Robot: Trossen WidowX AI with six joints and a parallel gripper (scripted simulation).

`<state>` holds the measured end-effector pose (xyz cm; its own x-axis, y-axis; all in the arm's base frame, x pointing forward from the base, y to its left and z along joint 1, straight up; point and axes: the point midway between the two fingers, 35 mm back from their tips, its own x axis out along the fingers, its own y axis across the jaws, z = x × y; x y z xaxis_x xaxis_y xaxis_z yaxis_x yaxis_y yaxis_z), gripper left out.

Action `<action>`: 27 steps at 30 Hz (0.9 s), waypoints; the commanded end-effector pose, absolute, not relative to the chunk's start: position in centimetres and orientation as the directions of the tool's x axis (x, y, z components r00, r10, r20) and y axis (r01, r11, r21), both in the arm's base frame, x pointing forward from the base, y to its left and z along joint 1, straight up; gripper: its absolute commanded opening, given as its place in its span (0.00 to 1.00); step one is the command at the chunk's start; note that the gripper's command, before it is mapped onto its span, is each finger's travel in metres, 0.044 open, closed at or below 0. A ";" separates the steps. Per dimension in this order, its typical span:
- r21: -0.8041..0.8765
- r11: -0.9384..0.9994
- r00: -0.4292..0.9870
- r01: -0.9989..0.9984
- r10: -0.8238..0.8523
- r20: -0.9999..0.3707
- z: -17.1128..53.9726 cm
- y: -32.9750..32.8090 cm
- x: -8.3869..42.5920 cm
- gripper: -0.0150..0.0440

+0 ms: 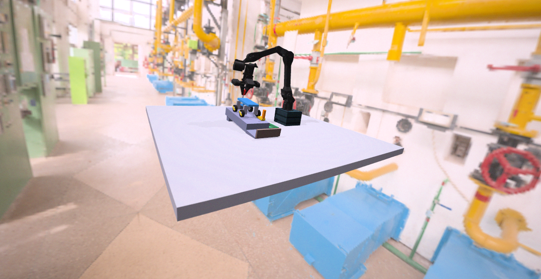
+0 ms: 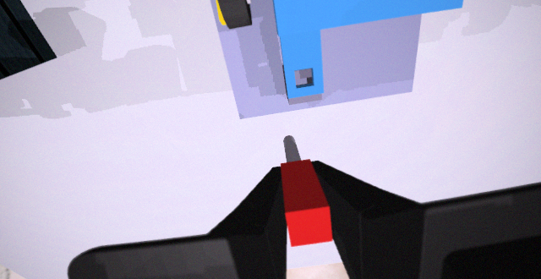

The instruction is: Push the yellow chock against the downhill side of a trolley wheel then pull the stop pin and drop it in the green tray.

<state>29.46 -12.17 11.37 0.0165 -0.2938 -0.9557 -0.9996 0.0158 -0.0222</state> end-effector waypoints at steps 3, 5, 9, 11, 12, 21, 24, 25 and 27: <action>-0.026 0.013 0.021 -1.000 -0.294 -0.955 11.3 -12.3 27.4 0.25; -0.025 0.013 0.020 -1.000 -0.294 -0.955 11.3 -12.3 26.8 0.25; -0.024 0.013 0.019 -1.000 -0.294 -0.955 11.2 -12.3 25.5 0.25; -0.024 0.013 0.019 -1.000 -0.294 -0.955 11.2 -12.3 24.9 0.25; -0.024 0.013 0.019 -1.000 -0.294 -0.955 11.2 -12.3 24.6 0.25; -0.022 0.013 0.017 -1.000 -0.295 -0.955 11.1 -12.4 22.5 0.25; -0.022 0.013 0.017 -1.000 -0.294 -0.956 11.1 -12.1 22.6 0.25; -0.022 0.013 0.017 -1.000 -0.294 -0.956 11.0 -11.9 22.7 0.25; -0.022 0.013 0.017 -1.000 -0.293 -0.956 10.9 -11.2 22.7 0.25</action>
<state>22.84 -12.11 10.99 0.0134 -0.2949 -0.9554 -0.9997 0.0140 -0.0183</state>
